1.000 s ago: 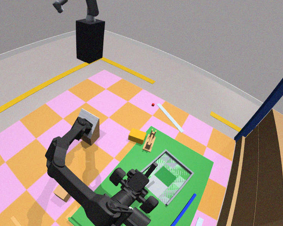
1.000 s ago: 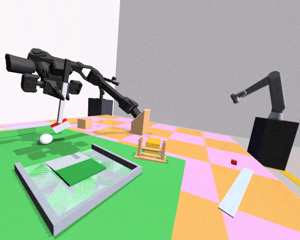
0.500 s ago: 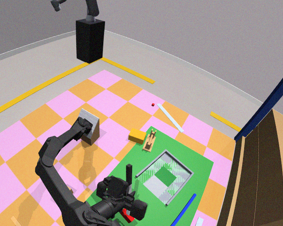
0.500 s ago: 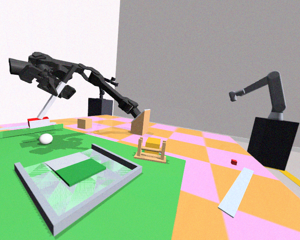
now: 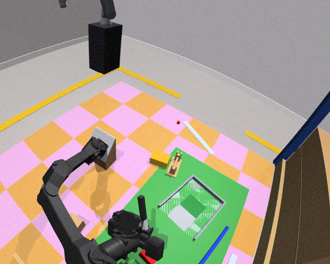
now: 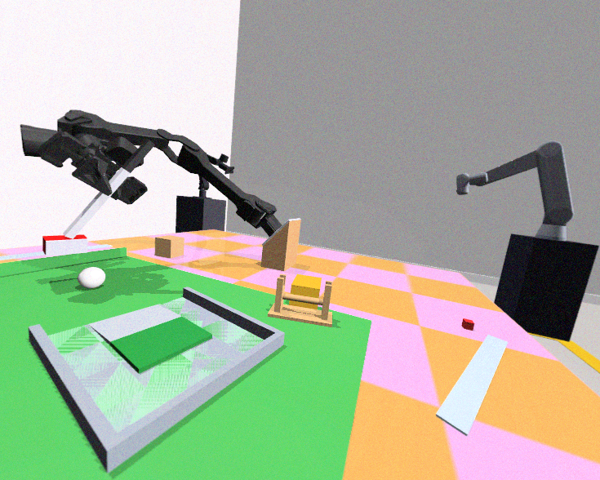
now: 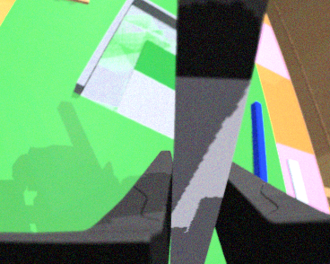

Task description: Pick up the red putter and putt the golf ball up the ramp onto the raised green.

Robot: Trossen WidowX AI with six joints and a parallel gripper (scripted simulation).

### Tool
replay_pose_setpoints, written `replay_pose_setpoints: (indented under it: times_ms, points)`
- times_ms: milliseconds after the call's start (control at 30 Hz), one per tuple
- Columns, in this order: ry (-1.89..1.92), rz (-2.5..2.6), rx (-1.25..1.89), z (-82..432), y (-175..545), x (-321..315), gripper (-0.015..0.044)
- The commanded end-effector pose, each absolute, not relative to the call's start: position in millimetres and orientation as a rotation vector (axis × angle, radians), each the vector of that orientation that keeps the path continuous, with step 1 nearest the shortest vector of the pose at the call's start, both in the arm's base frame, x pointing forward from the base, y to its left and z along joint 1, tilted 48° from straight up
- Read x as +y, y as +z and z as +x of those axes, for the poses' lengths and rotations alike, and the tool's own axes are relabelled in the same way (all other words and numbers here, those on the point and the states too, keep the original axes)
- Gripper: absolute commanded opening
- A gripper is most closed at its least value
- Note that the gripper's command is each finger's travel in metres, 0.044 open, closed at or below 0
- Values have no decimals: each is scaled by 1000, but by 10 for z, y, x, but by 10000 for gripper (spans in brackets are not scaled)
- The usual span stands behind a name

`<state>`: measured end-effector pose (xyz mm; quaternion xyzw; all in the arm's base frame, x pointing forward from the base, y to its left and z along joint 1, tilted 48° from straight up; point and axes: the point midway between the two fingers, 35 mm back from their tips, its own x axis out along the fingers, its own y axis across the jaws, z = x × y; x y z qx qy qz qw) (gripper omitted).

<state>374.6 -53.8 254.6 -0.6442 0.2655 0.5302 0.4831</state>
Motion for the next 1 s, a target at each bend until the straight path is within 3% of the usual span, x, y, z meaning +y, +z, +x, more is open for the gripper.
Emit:
replay_pose_setpoints:
  times_ms: [0,967]
  points:
    - [1295,-1570,642,3746,2455,-707,0]
    - [1291,-1570,655,3744,2297,-1029,0]
